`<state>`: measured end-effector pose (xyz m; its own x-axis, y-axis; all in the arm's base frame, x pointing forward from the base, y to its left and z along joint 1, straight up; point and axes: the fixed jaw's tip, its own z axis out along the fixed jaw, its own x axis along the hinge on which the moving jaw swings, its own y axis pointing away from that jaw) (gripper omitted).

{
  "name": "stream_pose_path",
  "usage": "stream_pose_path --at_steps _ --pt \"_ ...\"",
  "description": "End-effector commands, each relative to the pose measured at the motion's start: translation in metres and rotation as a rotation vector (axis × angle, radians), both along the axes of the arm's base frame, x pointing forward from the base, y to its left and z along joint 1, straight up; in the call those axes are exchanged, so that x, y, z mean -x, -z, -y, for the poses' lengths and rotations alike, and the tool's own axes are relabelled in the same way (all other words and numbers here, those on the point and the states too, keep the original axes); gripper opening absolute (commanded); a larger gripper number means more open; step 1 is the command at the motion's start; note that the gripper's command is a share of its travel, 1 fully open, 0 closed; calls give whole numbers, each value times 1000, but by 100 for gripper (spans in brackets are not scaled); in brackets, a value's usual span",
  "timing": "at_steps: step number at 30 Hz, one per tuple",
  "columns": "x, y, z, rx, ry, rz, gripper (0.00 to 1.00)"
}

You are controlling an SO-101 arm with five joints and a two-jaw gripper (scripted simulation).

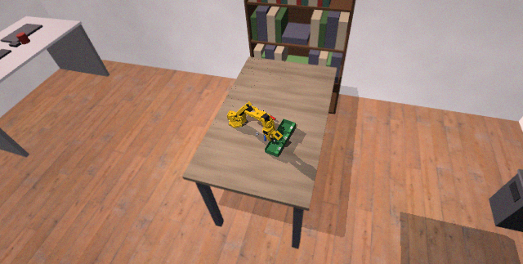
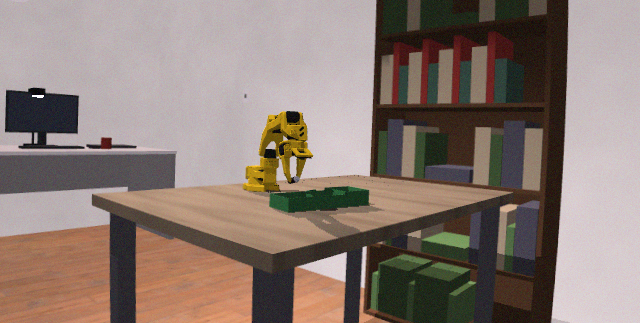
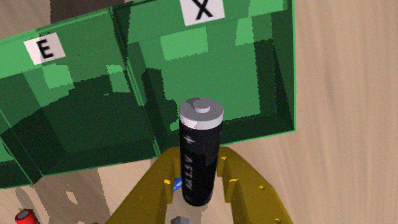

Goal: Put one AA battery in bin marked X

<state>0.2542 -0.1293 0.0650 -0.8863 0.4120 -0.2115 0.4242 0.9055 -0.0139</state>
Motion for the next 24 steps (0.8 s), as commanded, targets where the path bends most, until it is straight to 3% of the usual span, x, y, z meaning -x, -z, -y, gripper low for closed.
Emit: stream_pose_path --at_steps 1,24 --pt "-9 -13 11 30 40 68 0" --pt "-14 -12 20 43 85 105 0"
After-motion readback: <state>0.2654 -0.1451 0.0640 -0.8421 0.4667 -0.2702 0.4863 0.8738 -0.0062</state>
